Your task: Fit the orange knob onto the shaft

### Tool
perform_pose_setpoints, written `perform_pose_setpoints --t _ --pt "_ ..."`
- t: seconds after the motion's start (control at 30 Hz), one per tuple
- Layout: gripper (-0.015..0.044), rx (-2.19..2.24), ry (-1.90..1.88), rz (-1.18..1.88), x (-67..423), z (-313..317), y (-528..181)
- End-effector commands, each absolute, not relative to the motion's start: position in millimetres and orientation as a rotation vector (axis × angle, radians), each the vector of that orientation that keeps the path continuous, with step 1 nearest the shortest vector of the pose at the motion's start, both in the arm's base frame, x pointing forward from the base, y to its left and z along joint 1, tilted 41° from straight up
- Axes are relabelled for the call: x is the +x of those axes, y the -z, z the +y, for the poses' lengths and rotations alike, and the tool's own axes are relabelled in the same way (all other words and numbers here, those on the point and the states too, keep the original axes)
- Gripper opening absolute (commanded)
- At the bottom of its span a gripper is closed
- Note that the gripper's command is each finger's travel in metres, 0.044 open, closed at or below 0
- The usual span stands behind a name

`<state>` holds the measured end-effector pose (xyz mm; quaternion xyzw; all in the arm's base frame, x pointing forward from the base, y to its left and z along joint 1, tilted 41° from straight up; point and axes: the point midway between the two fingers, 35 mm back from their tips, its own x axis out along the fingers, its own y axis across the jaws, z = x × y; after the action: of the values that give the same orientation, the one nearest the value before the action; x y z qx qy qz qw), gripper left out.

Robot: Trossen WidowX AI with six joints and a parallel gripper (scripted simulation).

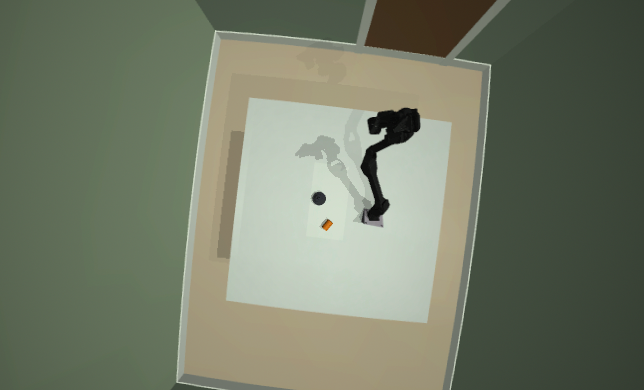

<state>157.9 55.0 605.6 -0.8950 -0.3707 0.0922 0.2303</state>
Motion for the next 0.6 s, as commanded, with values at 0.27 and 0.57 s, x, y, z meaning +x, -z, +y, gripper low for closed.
perform_pose_setpoints --t 0.27,0.57 --pt "0.0440 -3.287 0.410 -0.824 96.3 132.7 -629.1" --pt "0.0440 -4.082 1.119 -0.475 94.3 245.4 -601.1"
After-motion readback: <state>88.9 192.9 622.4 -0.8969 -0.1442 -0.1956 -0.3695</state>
